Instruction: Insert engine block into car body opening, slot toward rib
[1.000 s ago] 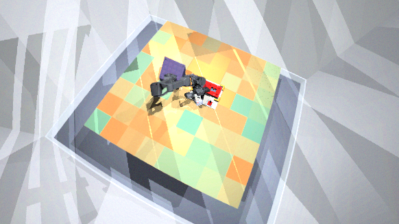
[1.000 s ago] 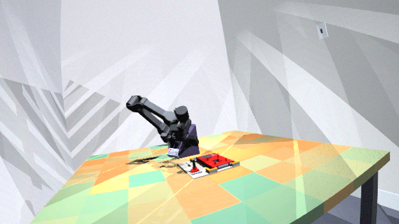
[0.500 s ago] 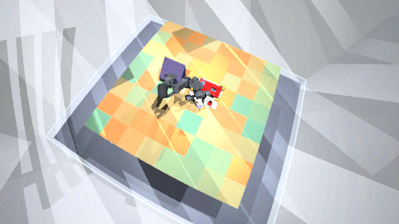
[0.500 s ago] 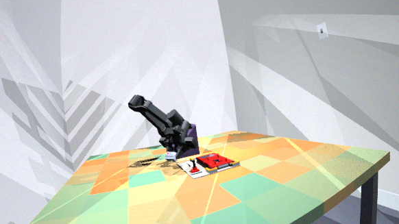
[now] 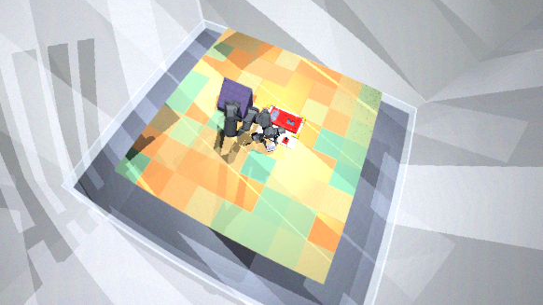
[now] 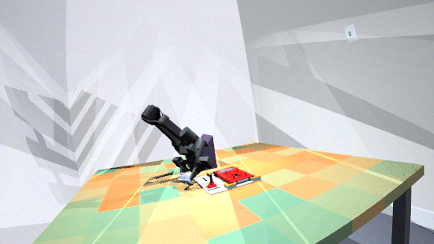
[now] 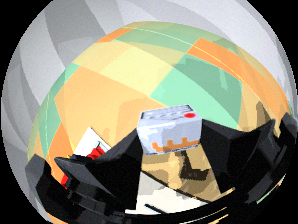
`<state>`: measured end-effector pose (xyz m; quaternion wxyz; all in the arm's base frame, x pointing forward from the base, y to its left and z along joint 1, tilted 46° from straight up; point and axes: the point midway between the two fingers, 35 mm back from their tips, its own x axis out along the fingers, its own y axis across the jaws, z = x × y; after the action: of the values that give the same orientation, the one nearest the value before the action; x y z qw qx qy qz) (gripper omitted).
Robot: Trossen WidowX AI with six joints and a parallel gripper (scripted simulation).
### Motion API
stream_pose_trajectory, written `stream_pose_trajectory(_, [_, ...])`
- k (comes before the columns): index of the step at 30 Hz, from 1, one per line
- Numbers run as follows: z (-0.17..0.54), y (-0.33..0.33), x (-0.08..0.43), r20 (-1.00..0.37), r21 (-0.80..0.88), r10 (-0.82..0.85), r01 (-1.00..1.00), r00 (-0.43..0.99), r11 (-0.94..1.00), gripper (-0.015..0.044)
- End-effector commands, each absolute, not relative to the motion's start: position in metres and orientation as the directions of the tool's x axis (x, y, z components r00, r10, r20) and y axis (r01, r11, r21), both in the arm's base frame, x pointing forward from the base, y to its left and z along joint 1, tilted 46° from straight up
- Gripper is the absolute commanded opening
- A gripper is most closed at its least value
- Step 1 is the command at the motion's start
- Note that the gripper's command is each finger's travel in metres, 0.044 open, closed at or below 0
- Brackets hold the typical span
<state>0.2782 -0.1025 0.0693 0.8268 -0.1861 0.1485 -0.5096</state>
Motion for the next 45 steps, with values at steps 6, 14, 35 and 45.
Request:
stream_pose_trajectory(6, [0.057, -0.115, 0.278, -0.08, -0.453, -0.897, 0.786, 0.435, 0.421, 0.0])
stream_pose_trajectory(14, [0.047, -0.127, 0.278, -0.103, -0.453, -0.899, 0.784, 0.426, 0.424, 0.0])
stream_pose_trajectory(35, [0.05, -0.123, 0.278, -0.095, -0.456, -0.899, 0.785, 0.427, 0.42, 0.044])
stream_pose_trajectory(45, [0.05, -0.123, 0.278, -0.095, -0.455, -0.899, 0.785, 0.427, 0.421, 0.044])
